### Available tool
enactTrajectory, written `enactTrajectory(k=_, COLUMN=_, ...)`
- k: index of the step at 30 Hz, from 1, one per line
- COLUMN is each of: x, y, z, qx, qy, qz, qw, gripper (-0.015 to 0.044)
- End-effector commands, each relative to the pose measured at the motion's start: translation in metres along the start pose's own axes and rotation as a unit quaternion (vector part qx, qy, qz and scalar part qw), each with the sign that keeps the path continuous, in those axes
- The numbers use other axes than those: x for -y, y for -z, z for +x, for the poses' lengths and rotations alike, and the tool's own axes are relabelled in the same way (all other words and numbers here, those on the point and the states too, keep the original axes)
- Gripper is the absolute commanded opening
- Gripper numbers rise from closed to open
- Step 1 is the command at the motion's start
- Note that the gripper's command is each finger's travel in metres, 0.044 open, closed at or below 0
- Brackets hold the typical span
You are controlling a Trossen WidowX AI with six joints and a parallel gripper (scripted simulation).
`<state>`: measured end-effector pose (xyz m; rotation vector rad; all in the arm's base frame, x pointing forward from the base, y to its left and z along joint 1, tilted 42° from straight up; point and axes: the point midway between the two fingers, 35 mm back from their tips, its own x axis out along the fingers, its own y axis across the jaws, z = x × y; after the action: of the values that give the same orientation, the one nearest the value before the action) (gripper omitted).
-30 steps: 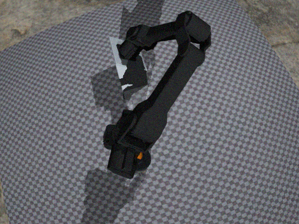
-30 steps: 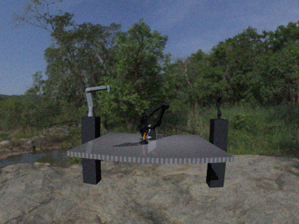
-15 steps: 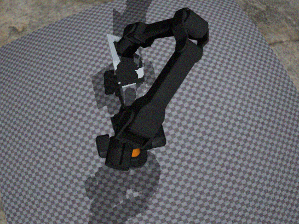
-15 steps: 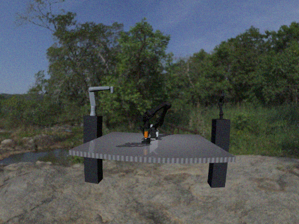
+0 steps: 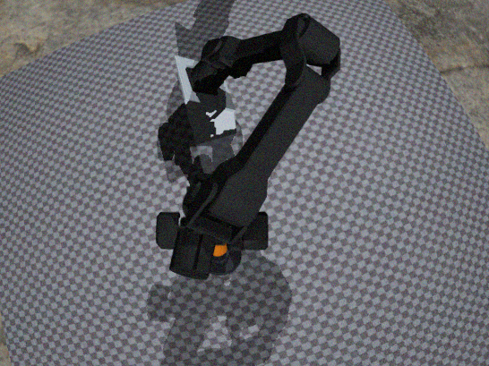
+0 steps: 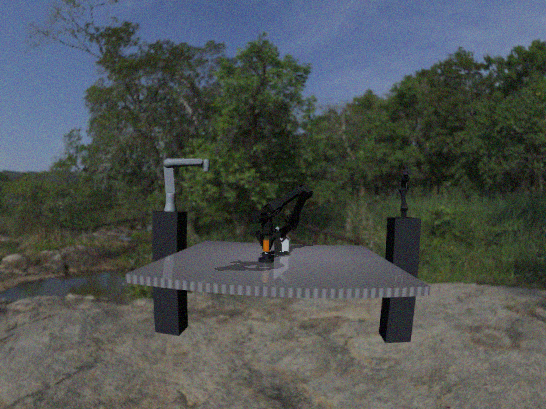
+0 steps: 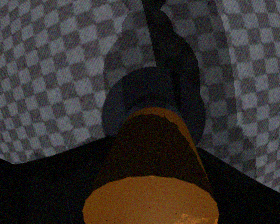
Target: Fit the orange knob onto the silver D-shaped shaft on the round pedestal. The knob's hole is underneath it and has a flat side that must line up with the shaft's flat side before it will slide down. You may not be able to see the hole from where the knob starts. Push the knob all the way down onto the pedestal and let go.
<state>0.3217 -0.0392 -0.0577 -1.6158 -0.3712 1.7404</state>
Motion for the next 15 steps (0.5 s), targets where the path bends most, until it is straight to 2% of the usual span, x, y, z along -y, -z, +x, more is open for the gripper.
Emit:
enactTrajectory(k=1, x=-0.0008, y=0.0035, z=-0.0026, qx=-0.003, qy=0.000, qz=0.002, qw=1.000, gripper=0.0000)
enactTrajectory(k=15, x=0.0007, y=0.0039, z=0.0009, qx=-0.003, qy=0.001, qz=0.002, qw=1.000, gripper=0.0000)
